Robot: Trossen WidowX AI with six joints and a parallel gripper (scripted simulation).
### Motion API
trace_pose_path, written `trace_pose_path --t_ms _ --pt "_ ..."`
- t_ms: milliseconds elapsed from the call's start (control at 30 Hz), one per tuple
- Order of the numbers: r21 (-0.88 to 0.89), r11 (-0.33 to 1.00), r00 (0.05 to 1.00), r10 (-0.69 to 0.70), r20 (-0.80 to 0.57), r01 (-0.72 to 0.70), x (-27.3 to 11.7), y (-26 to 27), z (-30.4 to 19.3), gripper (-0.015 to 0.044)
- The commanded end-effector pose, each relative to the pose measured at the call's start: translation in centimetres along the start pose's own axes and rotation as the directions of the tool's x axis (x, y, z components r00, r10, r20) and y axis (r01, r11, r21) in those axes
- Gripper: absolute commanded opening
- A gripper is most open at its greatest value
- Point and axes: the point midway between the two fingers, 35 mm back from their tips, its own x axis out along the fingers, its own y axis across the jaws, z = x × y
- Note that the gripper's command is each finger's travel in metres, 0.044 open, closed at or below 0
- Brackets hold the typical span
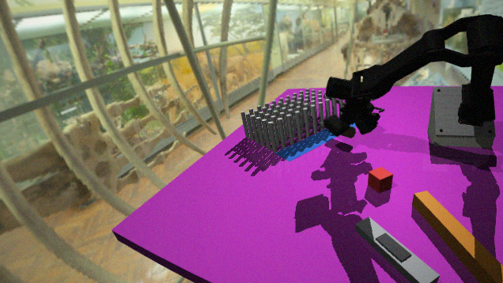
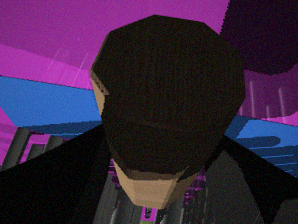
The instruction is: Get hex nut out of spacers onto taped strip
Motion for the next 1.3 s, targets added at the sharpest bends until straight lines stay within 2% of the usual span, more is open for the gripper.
trace_pose_path --t_ms 0,1267 --pt "-0.005 1.000 1.000 -0.006 -0.006 0.006 0.0 -0.2 -0.5 0.0000" --pt "-0.006 1.000 1.000 -0.007 -0.008 0.007 1.4 -0.1 -2.5 0.0000"
